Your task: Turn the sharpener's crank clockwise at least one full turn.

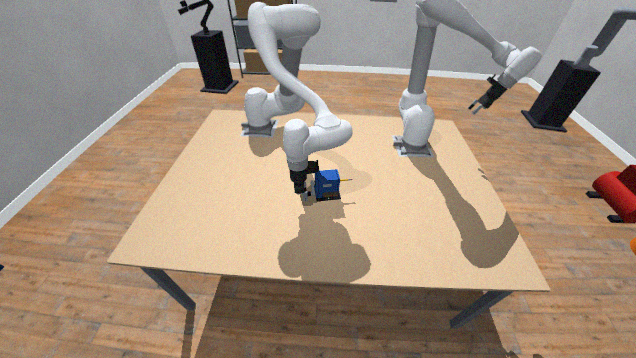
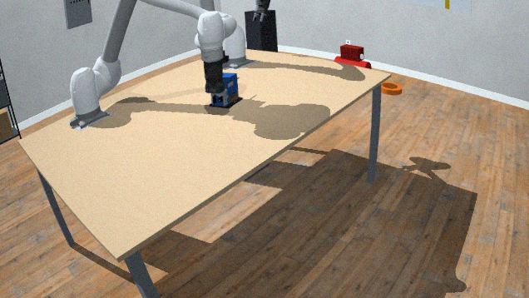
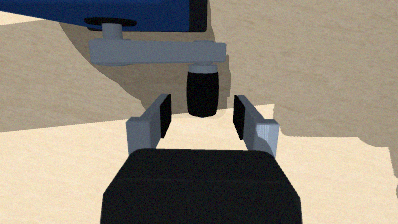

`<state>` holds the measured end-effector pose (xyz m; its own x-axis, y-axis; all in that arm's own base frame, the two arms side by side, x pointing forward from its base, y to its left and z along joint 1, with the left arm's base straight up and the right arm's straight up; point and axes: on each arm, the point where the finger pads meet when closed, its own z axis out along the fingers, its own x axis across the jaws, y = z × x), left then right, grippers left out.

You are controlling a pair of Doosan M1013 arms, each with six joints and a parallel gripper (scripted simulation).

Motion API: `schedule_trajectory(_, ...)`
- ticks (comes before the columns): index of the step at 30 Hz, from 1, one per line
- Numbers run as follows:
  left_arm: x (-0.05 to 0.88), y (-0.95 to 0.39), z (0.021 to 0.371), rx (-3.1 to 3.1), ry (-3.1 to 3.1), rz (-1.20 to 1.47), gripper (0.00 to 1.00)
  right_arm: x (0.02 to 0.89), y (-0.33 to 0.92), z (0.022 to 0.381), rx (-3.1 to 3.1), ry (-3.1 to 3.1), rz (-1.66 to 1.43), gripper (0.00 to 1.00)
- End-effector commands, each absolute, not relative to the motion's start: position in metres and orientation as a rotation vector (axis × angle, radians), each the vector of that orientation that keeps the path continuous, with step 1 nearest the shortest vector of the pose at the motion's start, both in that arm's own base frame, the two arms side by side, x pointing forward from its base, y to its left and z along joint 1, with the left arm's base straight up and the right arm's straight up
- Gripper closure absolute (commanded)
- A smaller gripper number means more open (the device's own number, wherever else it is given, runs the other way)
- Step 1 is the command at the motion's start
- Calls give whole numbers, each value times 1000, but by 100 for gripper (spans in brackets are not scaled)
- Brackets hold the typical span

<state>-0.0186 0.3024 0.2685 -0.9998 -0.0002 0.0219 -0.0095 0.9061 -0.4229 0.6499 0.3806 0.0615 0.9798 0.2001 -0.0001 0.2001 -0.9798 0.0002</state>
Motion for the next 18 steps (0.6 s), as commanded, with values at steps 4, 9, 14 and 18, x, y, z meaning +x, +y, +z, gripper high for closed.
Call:
schedule_trajectory(4, -19, 303, 269, 8, -3046, 674, 0, 650, 381, 62, 3126, 316, 2, 3)
schedule_trajectory(9, -19, 303, 269, 8, -3046, 674, 0, 650, 381, 62, 3126, 316, 2, 100)
schedule_trajectory(14, -19, 303, 269, 8, -3046, 674, 0, 650, 381, 62, 3126, 316, 2, 100)
schedule_trajectory(18, -19, 303, 269, 8, -3046, 674, 0, 650, 381, 62, 3126, 316, 2, 100)
